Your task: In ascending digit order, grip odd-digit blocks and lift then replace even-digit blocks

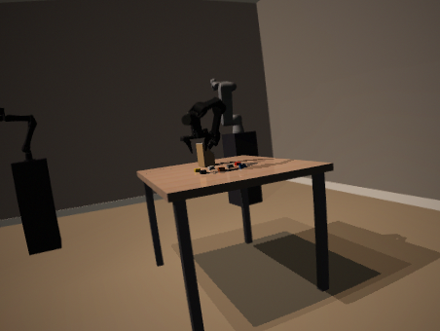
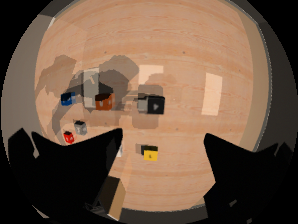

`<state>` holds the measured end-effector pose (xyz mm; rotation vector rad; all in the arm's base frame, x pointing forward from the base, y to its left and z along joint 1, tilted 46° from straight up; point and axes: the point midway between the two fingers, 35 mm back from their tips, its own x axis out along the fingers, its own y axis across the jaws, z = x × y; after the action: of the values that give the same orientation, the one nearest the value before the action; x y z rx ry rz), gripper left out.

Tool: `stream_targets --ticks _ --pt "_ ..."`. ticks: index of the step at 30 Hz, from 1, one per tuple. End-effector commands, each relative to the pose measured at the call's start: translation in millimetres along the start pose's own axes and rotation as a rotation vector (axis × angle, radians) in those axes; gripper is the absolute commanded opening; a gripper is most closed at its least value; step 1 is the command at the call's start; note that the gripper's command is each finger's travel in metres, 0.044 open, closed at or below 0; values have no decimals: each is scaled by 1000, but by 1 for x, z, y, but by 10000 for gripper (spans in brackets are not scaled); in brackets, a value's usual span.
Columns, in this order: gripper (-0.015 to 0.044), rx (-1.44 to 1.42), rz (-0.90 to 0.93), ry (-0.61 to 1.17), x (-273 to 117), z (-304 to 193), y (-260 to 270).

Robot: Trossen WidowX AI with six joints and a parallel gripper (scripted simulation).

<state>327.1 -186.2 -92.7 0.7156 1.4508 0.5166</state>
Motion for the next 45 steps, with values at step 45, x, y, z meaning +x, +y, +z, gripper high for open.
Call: stream_targets --ticks 45 --pt "400 0 3 8 95 -132 17"
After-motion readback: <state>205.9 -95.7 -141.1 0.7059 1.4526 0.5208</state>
